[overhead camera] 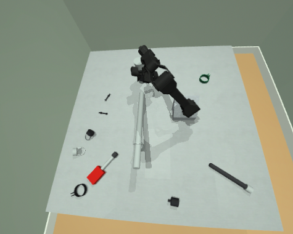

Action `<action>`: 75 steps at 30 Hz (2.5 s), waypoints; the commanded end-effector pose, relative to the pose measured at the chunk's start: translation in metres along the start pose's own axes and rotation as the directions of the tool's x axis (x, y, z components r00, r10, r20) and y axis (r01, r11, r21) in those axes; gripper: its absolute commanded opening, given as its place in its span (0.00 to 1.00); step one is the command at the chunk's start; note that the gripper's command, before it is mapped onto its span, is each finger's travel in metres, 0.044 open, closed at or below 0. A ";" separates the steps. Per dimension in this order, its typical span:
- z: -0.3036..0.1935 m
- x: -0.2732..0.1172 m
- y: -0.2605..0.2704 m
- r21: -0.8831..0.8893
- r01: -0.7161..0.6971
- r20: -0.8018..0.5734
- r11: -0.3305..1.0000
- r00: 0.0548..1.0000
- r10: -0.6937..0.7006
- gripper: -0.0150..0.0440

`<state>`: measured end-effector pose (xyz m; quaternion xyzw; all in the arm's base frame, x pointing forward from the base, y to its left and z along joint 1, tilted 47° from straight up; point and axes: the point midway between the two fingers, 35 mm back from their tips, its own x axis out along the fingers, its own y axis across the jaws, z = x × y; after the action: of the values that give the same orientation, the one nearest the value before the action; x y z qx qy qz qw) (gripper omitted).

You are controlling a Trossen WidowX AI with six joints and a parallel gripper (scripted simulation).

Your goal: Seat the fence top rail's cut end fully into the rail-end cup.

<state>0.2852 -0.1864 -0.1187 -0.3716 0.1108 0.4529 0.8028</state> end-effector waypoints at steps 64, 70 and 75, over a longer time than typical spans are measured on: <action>-0.001 0.008 -0.014 0.149 0.008 -0.085 0.989 0.996 0.005 0.65; 0.008 0.000 -0.021 0.150 0.008 -0.087 0.989 0.996 0.005 0.92; 0.024 -0.012 -0.032 0.153 0.009 -0.088 0.988 0.996 0.005 1.00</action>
<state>0.3006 -0.1862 -0.0969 -0.3253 0.1792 0.4273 0.8243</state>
